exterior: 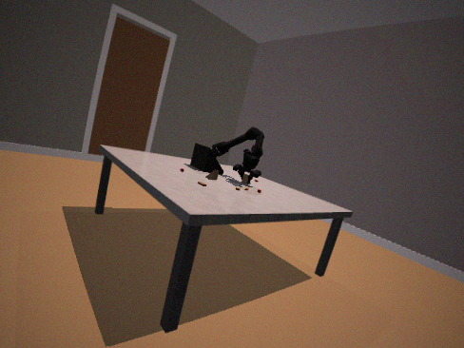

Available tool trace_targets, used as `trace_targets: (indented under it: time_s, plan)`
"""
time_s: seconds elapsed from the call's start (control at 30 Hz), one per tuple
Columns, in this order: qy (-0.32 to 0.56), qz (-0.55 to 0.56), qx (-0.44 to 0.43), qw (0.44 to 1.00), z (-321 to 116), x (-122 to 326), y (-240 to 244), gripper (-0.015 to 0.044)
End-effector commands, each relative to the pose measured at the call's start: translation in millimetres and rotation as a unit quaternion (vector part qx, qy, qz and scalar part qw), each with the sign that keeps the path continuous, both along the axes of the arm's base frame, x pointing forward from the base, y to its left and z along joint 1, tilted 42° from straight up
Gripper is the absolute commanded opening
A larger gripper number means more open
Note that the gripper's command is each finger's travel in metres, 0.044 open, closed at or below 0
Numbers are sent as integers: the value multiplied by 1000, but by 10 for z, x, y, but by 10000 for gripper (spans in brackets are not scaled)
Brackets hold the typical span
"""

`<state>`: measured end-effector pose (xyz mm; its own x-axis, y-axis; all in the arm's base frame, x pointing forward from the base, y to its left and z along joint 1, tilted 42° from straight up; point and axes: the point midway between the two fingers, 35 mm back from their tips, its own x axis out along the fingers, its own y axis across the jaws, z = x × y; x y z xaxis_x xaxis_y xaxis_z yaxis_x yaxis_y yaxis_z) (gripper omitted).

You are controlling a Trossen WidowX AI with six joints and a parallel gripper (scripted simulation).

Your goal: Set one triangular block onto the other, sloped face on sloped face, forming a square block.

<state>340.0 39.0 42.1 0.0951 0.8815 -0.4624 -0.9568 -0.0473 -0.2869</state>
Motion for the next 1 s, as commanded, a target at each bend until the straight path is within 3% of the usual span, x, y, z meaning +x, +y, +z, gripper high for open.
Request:
trace_targets:
  time_s: [0.0,0.97]
  plan:
    - [-3,-9,-42,999,72,-28,15,0]
    - [-21,-120,-399,909,518,-165,249,0]
